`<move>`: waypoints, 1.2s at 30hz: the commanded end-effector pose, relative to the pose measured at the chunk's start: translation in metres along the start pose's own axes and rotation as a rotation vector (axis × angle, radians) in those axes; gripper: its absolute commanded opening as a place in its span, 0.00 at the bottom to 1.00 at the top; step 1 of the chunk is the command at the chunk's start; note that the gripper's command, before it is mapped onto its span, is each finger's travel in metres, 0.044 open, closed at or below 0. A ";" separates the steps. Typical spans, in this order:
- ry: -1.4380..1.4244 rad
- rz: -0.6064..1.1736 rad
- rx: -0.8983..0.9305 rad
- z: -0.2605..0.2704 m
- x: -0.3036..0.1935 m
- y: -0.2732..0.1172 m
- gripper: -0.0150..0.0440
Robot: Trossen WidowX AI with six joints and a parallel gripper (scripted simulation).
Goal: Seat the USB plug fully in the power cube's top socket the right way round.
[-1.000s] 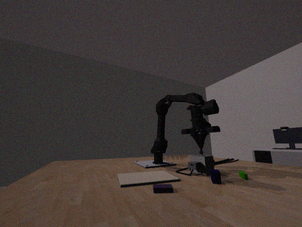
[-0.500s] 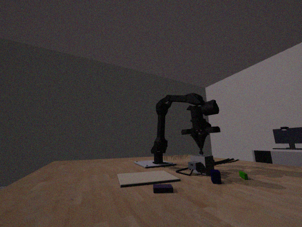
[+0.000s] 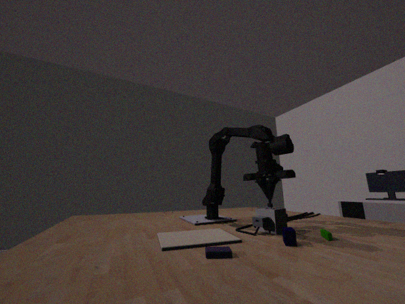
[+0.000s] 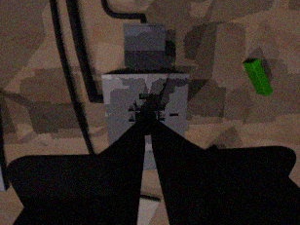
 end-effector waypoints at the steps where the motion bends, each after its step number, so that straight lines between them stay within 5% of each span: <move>1: -0.004 -0.003 -0.001 0.000 0.000 0.001 0.25; 36: -0.004 -0.003 -0.001 0.000 0.000 0.005 0.25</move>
Point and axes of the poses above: the point midway between the two fingers, 35 mm back from their tips, its own y axis out along the fingers, its own z axis across the jaws, x = y × z, the point moved 4 cm from there along -y, back along the fingers, and after that the axes turned 4 degrees about -y, right-handed, at the moved point
